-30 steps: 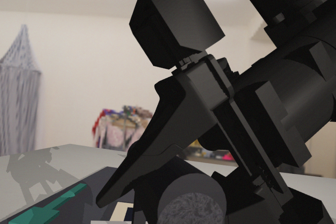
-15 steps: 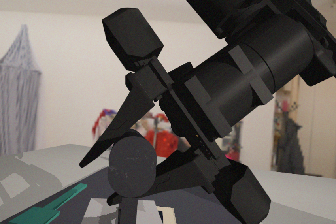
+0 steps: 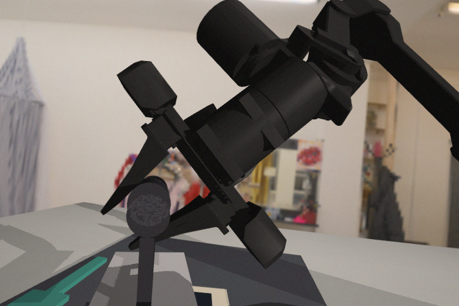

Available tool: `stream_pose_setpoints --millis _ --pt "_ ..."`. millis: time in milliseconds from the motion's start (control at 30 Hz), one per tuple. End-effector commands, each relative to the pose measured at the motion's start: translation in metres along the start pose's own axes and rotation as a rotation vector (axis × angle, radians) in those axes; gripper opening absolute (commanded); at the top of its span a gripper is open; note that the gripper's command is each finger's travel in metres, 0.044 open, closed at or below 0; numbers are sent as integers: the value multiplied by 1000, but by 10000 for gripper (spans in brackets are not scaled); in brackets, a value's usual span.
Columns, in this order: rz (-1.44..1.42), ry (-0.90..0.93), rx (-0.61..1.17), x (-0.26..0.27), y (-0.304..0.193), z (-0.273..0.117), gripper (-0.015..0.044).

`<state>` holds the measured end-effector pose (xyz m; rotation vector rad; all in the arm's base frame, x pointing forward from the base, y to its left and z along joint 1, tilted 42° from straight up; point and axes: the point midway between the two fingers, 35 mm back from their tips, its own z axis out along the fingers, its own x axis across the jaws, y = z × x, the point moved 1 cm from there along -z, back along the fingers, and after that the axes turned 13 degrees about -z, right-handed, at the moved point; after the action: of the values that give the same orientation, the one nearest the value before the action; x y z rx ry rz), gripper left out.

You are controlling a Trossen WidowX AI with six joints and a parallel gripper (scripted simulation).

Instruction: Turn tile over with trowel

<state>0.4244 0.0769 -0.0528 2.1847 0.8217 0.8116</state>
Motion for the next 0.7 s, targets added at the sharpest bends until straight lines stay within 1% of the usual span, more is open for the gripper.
stream_pose_setpoints --millis 0,667 --pt "-3 14 -5 0 25 -2 0" --pt "8 22 -63 -45 142 -11 0"
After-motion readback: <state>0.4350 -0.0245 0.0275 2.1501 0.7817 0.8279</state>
